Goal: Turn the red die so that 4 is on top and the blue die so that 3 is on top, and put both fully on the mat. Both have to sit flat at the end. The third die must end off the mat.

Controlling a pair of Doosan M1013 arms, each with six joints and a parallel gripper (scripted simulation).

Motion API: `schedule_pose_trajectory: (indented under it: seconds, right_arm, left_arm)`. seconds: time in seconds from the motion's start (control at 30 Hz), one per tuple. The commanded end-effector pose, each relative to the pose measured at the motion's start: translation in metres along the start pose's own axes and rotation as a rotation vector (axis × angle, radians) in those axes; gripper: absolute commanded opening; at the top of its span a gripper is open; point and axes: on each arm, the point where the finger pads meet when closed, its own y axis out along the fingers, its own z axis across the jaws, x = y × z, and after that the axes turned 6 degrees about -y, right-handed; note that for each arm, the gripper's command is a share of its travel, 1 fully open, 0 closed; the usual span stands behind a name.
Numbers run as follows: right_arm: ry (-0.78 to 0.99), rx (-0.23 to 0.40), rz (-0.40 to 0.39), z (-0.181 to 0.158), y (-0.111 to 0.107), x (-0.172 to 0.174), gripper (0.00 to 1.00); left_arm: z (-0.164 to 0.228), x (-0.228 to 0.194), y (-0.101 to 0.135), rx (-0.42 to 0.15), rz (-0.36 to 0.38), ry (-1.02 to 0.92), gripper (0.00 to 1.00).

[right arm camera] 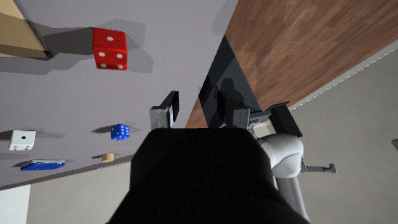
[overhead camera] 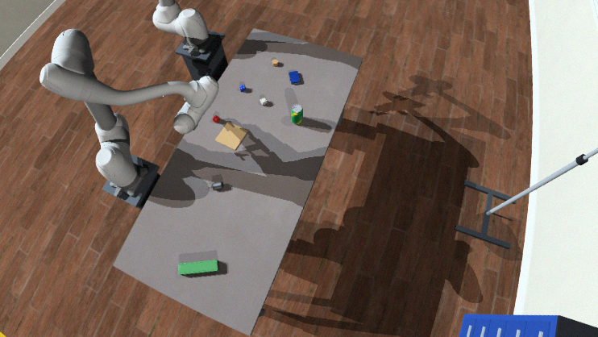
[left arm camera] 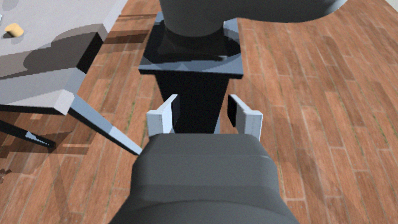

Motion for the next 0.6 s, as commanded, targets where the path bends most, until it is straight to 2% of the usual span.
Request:
schedule_pose_trajectory:
  seconds: [0.0, 0.17, 0.23, 0.27, 0.3, 0.33, 0.43, 0.5, 0.53, 0.57]
  right_arm:
    - [0.032, 0.084, 0.130, 0.011, 0.006, 0.000, 0.87]
    - [0.062, 0.114, 0.300, 0.012, 0.005, -0.005, 0.87]
    - [0.068, 0.113, 0.339, 0.011, 0.004, -0.006, 0.87]
    - [0.077, 0.106, 0.397, 0.008, 0.002, -0.007, 0.87]
    - [0.079, 0.104, 0.409, 0.007, 0.001, -0.007, 0.87]
    - [0.086, 0.091, 0.459, 0.003, -0.002, -0.007, 0.87]
    - [0.088, 0.085, 0.476, 0.002, -0.002, -0.007, 0.87]
    - [0.102, 0.029, 0.592, -0.012, -0.010, -0.004, 0.87]
    - [0.102, 0.028, 0.594, -0.012, -0.010, -0.004, 0.87]
    - [0.107, -0.002, 0.637, -0.019, -0.014, -0.002, 0.87]
  left_arm:
    - [0.000, 0.000, -0.001, 0.000, -0.001, 0.000, 1.00]
    - [0.000, 0.000, -0.001, 0.000, -0.001, 0.000, 1.00]
    - [0.000, 0.000, -0.001, 0.000, -0.001, 0.000, 1.00]
    - [0.000, 0.000, -0.001, 0.000, -0.001, 0.000, 1.00]
    - [0.000, 0.000, -0.001, 0.000, -0.001, 0.000, 1.00]
    - [0.000, 0.000, -0.001, 0.000, -0.001, 0.000, 1.00]
    - [0.000, 0.000, -0.001, 0.000, -0.001, 0.000, 1.00]
    - [0.000, 0.000, -0.001, 0.000, -0.001, 0.000, 1.00]
    - [0.000, 0.000, -0.001, 0.000, -0.001, 0.000, 1.00]
    - [0.000, 0.000, -0.001, 0.000, -0.001, 0.000, 1.00]
